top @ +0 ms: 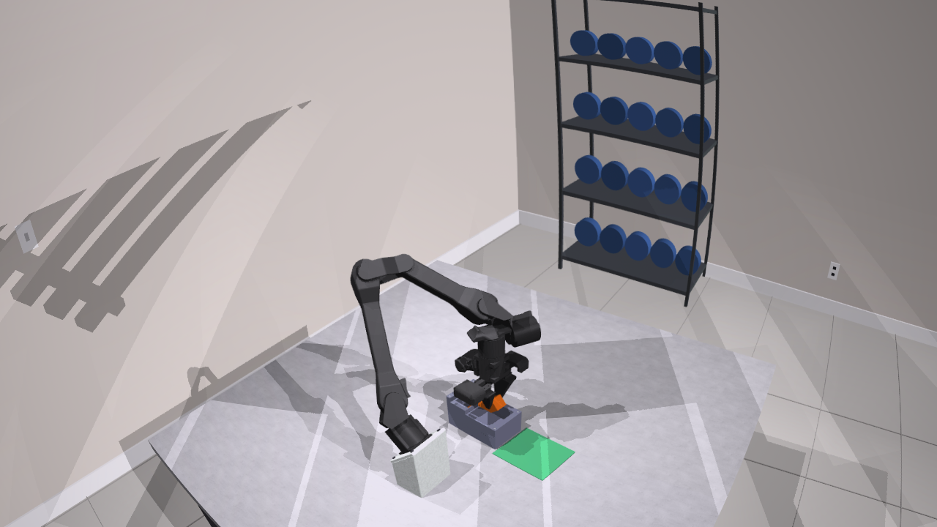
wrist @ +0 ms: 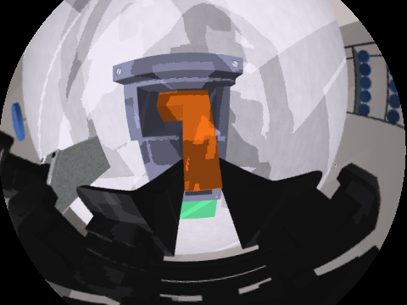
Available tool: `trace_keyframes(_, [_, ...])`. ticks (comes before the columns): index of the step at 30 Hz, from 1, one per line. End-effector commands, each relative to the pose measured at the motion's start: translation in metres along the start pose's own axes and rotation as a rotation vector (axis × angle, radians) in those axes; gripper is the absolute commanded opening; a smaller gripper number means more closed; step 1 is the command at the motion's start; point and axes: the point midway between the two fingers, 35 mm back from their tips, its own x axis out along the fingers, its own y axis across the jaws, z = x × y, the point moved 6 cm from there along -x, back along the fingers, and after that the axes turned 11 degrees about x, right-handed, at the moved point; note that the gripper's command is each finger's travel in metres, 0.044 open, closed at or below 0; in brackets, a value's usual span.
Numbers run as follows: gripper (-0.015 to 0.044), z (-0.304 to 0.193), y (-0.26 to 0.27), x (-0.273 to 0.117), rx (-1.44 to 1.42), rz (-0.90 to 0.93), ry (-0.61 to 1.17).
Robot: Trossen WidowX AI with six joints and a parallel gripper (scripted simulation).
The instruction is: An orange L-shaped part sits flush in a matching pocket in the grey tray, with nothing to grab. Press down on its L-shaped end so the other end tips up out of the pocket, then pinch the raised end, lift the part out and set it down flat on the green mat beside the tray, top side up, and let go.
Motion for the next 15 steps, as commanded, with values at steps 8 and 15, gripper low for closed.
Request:
trace_keyframes(8, [0.0, 0.0002, -0.0006, -0.0003, -0.003, -0.002, 0.0])
trace_keyframes(15, [0.0, 0.0001, -0.0002, -0.0039, -0.001, -0.001, 0.0])
